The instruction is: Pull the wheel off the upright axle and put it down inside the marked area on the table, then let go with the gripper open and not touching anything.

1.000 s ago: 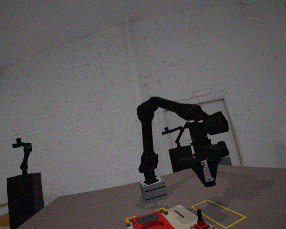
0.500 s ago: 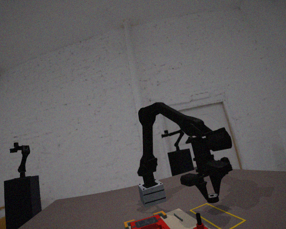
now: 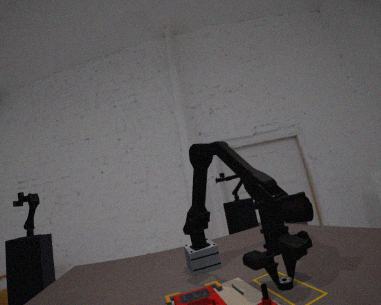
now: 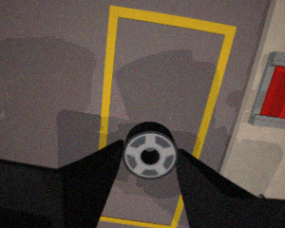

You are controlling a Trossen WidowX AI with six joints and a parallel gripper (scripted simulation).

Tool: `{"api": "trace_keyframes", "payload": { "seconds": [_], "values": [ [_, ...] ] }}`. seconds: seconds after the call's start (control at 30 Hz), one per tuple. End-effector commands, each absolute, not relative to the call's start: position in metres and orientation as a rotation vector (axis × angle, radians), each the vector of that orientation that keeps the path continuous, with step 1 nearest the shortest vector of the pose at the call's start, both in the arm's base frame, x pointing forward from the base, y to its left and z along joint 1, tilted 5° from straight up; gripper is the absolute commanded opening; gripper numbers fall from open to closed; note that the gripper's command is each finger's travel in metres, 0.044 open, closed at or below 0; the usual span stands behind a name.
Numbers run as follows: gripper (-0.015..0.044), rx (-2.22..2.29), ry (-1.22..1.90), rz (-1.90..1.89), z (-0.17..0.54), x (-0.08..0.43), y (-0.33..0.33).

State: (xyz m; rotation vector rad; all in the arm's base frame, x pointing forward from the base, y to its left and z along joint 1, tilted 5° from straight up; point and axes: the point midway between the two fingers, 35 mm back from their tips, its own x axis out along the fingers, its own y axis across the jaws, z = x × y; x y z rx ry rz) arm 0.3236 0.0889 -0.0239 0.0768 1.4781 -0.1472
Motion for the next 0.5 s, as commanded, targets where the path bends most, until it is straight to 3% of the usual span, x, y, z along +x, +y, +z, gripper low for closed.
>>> {"api": "trace_keyframes", "payload": {
  "seconds": [0.0,0.27,0.47],
  "values": [
    [0.0079,0.077,1.478,-0.147,-0.024,0.324,0.089],
    [0.0289,0.077,1.478,-0.147,-0.021,0.324,0.089],
    [0.03,0.073,1.479,-0.147,0.029,0.32,0.092]
  ]
}}
